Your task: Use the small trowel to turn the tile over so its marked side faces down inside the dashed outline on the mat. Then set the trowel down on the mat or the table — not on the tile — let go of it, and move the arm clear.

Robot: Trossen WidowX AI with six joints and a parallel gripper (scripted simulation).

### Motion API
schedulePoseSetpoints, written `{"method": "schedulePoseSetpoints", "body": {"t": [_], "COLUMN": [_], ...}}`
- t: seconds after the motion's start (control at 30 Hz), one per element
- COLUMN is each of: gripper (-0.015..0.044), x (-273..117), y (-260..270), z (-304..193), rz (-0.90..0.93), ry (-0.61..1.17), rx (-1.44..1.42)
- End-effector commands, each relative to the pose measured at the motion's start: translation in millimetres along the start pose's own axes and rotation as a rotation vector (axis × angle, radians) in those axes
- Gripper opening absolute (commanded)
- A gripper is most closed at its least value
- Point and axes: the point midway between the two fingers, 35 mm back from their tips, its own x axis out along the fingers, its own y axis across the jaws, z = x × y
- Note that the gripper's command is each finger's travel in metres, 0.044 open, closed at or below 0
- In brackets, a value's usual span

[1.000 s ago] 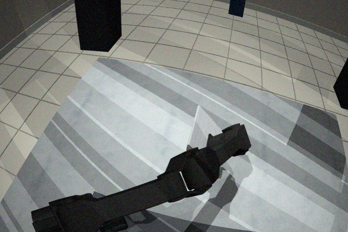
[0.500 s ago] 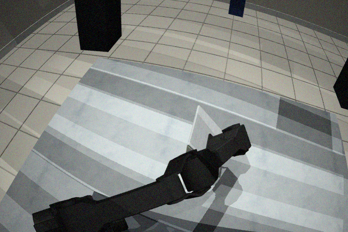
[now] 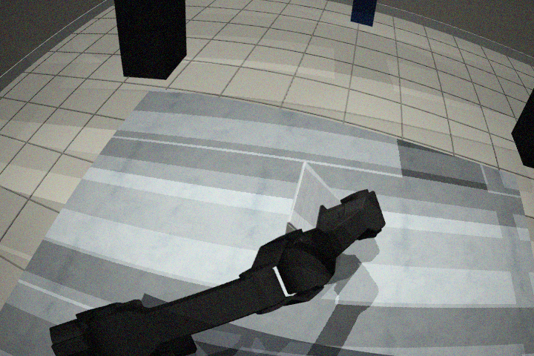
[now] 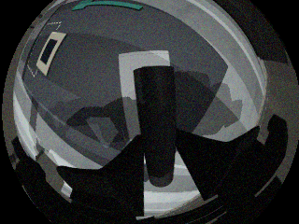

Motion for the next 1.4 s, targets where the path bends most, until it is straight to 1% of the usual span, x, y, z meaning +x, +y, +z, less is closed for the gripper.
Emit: {"method": "schedulePoseSetpoints", "body": {"t": [0.0, 0.5, 0.73, 0.9, 0.93, 1.37], "gripper": [0.013, 0.013, 0.013, 0.0261, 0.027, 0.027], "x": [1.1, 1.2, 1.2, 1.2, 1.2, 1.2], "y": [0.0, 0.2, 0.2, 0.2, 0.2, 0.2], "z": [0.8, 0.7, 0.7, 0.7, 0.7, 0.7], "rz": [0.001, 0.001, 0.001, 0.001, 0.001, 0.001], "ry": [-0.003, -0.005, -0.005, -0.005, -0.005, -0.005], "rx": [-0.019, -0.439, -0.458, -0.458, -0.458, -0.458]}}
